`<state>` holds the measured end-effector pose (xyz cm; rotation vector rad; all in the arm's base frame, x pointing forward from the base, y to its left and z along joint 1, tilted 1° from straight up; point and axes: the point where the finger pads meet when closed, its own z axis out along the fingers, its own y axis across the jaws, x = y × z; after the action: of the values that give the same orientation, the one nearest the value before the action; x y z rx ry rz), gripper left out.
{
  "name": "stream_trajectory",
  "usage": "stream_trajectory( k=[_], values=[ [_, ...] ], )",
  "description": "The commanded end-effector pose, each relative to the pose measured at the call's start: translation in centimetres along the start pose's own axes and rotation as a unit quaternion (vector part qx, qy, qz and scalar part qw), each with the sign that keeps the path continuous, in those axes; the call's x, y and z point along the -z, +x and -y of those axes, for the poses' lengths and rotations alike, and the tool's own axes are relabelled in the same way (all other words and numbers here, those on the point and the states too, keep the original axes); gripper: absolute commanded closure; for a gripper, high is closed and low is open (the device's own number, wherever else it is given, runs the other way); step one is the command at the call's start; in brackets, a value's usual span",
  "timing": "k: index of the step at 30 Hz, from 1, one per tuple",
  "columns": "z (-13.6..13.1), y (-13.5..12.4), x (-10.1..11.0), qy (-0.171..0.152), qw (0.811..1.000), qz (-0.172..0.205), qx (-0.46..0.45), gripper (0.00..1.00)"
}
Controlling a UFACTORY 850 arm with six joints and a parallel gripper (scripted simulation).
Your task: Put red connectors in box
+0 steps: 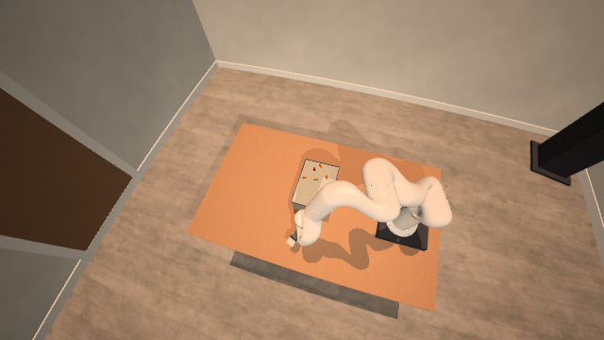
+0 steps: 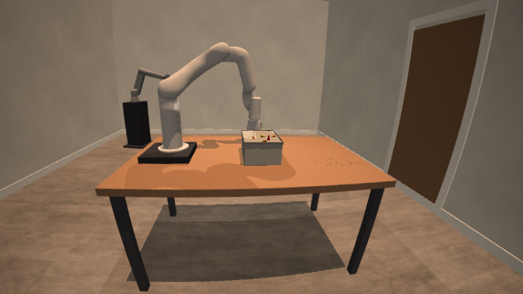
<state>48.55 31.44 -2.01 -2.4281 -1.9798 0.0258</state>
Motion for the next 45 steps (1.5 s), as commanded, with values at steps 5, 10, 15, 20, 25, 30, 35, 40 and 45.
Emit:
stream_trajectory(
  k=[5,10,15,20,25,30,35,40,45],
  values=[
    [-0.1,0.1,0.1,-0.001,1.0,-0.001,0.0,0.7],
    [-0.1,0.1,0.1,-0.001,1.0,-0.001,0.0,0.7],
    [-0.1,0.1,1.2,-0.001,1.0,-0.001,0.0,0.7],
    [-0.1,0.1,6.4,-0.001,1.0,-0.001,0.0,0.7],
    [-0.1,0.1,10.9,-0.001,1.0,-0.001,0.0,0.7],
    [0.0,0.0,17.4,-0.001,1.0,-0.001,0.0,0.7],
    [0.0,0.0,19.4,-0.001,1.0,-0.001,0.0,0.7],
    [0.0,0.0,19.4,-0.001,1.0,-0.001,0.0,0.7],
    [0.0,0.0,19.4,-0.001,1.0,-0.001,0.0,0.7]
  ],
)
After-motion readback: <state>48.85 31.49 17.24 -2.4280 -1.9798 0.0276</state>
